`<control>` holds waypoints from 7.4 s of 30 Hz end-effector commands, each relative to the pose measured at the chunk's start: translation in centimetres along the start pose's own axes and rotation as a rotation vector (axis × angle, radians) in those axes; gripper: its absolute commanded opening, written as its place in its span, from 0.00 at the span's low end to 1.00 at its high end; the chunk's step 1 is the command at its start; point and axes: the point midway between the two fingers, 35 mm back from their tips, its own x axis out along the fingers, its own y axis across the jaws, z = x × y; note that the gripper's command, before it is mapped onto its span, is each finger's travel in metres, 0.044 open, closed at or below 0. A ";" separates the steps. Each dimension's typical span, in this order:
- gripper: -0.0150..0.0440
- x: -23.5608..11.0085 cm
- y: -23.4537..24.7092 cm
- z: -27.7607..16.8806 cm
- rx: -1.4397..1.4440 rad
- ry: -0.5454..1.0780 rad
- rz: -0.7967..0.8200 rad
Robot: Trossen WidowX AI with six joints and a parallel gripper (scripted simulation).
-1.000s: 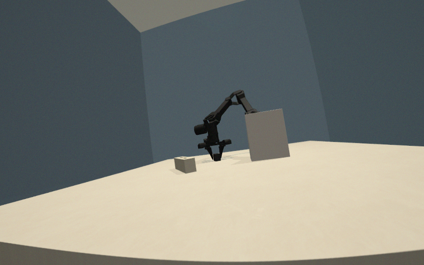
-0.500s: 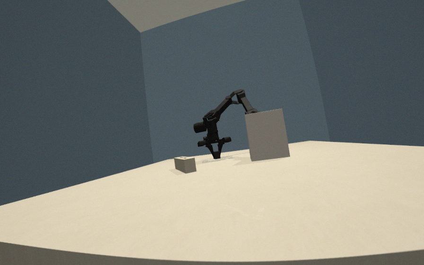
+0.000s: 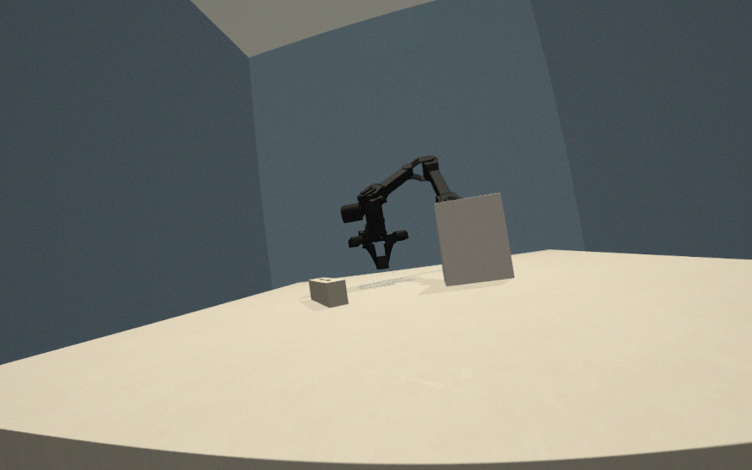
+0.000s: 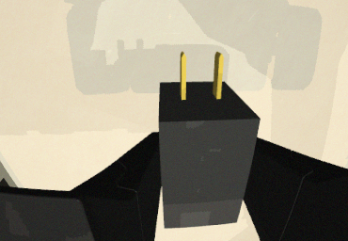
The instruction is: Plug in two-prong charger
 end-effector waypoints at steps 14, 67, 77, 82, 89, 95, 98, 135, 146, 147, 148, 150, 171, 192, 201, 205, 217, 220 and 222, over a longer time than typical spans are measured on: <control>0.25 0.4 1.4 -0.8 -0.269 -0.010 -0.013; 0.25 3.1 5.6 -4.3 -1.194 -0.017 -0.074; 0.25 3.6 6.2 -5.2 -1.368 -0.014 -0.088; 0.25 3.9 6.6 -5.6 -1.455 -0.012 -0.095; 0.25 4.3 7.0 -6.2 -1.577 -0.009 -0.105; 0.25 4.7 7.4 -6.7 -1.681 -0.005 -0.115; 0.25 4.8 7.5 -6.8 -1.699 -0.005 -0.116; 0.25 4.9 11.3 -7.9 -1.756 -0.003 -0.120; 0.25 5.0 12.4 -8.2 -1.772 -0.003 -0.122; 0.25 5.0 12.5 -8.2 -1.774 -0.003 -0.122; 0.25 5.0 12.5 -8.2 -1.775 -0.003 -0.122; 0.25 5.0 12.6 -8.2 -1.775 -0.003 -0.122; 0.25 5.0 12.9 -8.3 -1.775 -0.003 -0.122; 0.25 5.0 13.4 -8.4 -1.775 -0.003 -0.122; 0.25 5.0 13.4 -8.4 -1.775 -0.003 -0.121; 0.25 5.0 13.5 -8.4 -1.775 -0.003 -0.121; 0.25 5.0 13.5 -8.4 -1.775 -0.003 -0.121; 0.25 5.0 13.5 -8.4 -1.775 -0.003 -0.121; 0.25 5.0 13.6 -8.4 -1.775 -0.003 -0.121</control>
